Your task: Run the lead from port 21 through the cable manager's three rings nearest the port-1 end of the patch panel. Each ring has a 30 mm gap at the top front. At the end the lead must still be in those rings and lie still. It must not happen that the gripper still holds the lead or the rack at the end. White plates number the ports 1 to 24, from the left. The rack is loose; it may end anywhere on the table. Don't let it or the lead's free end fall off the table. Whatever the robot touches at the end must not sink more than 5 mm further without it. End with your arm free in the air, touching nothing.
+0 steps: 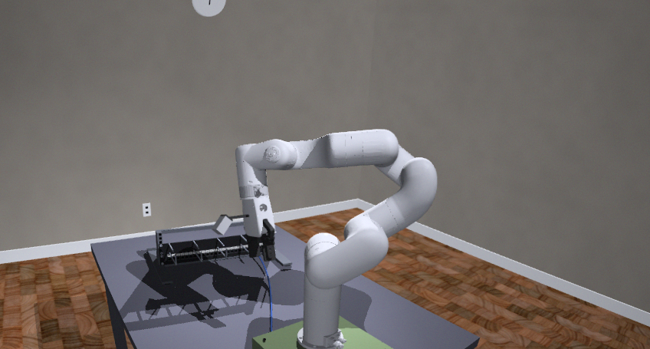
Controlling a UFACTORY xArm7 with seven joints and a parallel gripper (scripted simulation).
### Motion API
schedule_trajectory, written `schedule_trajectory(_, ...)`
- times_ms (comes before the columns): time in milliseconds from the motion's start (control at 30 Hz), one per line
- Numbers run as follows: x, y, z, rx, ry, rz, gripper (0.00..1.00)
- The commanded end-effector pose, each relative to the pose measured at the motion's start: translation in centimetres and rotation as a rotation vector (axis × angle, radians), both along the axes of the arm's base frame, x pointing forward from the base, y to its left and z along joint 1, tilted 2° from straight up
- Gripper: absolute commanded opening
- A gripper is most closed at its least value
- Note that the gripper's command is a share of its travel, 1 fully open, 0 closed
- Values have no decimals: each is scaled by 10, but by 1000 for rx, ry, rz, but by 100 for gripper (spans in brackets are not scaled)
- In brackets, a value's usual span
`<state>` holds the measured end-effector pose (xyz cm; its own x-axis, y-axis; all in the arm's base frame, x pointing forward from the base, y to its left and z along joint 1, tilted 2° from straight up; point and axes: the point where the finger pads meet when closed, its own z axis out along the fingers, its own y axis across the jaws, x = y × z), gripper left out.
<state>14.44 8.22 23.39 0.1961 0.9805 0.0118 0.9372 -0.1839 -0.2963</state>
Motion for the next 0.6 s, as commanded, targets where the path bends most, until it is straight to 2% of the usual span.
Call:
schedule_trajectory(0, 27, 7, -8, 32, -9, 12, 100)
schedule_trajectory(33, 47, 7, -16, 50, -27, 17, 100)
schedule_trajectory(500, 134, -8, -56, 74, -137, 39, 100)
schedule_trajectory(567, 134, -8, -56, 74, -137, 39, 100)
